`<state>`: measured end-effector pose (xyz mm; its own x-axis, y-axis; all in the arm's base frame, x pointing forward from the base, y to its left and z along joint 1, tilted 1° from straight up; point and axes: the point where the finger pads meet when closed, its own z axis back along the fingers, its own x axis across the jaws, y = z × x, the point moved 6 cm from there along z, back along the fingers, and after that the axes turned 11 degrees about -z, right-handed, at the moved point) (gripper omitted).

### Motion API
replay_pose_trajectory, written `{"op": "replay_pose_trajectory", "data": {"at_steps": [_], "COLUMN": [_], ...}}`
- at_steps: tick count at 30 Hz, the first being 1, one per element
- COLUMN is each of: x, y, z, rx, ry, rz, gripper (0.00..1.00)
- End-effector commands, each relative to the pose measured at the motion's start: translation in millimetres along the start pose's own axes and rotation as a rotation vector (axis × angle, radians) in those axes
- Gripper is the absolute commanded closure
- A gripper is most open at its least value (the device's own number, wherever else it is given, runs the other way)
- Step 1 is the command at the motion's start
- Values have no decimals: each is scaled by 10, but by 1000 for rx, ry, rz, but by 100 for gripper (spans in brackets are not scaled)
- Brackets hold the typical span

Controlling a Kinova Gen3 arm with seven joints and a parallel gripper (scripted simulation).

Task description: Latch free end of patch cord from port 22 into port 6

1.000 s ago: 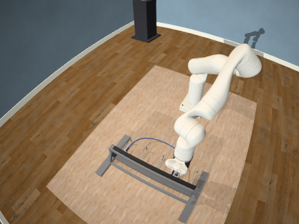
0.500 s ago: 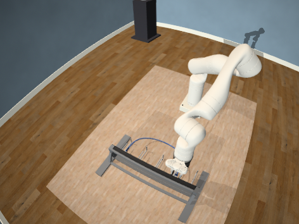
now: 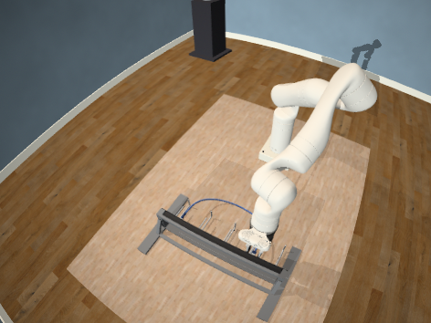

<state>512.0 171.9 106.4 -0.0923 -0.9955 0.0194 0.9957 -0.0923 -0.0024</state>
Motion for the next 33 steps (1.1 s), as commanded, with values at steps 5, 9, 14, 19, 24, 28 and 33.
{"op": "replay_pose_trajectory", "data": {"at_steps": [5, 9, 14, 19, 24, 28, 33], "x": [-2, -2, -2, -2, -2, -2, -2], "y": [4, 4, 4, 5, 5, 5, 5], "z": [10, 10, 10, 25, 86, 126, 260], "rx": [2, 2, 2, 2, 2, 2, 2], "ry": [1, 1, 1, 1, 1, 1, 1], "rz": [0, 0, 0, 0, 0, 0, 0], "gripper": [27, 27, 27, 27, 27, 27, 27]}}
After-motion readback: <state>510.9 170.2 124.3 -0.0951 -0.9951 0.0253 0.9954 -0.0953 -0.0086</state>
